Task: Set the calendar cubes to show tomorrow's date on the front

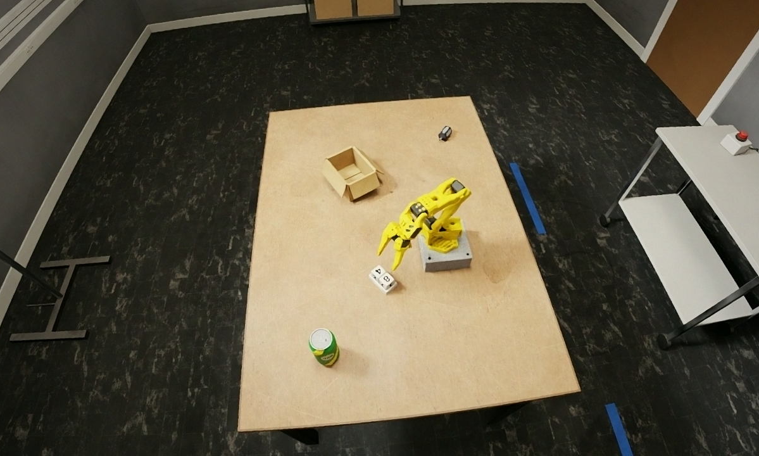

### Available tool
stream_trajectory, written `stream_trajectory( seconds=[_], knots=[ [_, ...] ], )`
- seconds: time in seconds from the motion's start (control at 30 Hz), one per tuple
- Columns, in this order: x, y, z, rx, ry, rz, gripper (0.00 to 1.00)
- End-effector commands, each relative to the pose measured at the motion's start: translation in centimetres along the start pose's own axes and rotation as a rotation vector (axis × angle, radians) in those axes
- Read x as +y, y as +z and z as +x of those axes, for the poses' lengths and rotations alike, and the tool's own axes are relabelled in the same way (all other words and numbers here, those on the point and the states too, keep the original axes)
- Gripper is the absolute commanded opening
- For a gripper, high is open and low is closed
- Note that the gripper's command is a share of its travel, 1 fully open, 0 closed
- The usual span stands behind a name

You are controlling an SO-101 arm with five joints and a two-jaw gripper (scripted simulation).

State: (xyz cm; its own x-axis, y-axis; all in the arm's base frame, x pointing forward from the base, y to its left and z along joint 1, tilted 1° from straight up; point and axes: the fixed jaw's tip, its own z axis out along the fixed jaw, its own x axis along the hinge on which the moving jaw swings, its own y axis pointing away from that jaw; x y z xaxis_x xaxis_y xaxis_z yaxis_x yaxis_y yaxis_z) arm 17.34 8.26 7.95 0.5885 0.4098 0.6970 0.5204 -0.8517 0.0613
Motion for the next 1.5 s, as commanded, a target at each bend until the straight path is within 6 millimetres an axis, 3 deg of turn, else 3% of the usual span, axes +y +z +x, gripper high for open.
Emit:
stream_trajectory(
  seconds=[0.0,0.4,0.9,1.47],
  knots=[
    [0.3,-0.1,0.2,-0.015,0.089,-0.009,0.35],
    [0.6,-0.3,0.4,-0.072,0.402,-0.028,0.35],
    [1.1,-0.4,0.7,-0.162,0.986,-0.11,0.35],
    [1.3,-0.3,1.0,-0.207,1.398,-0.204,0.35]
  ],
)
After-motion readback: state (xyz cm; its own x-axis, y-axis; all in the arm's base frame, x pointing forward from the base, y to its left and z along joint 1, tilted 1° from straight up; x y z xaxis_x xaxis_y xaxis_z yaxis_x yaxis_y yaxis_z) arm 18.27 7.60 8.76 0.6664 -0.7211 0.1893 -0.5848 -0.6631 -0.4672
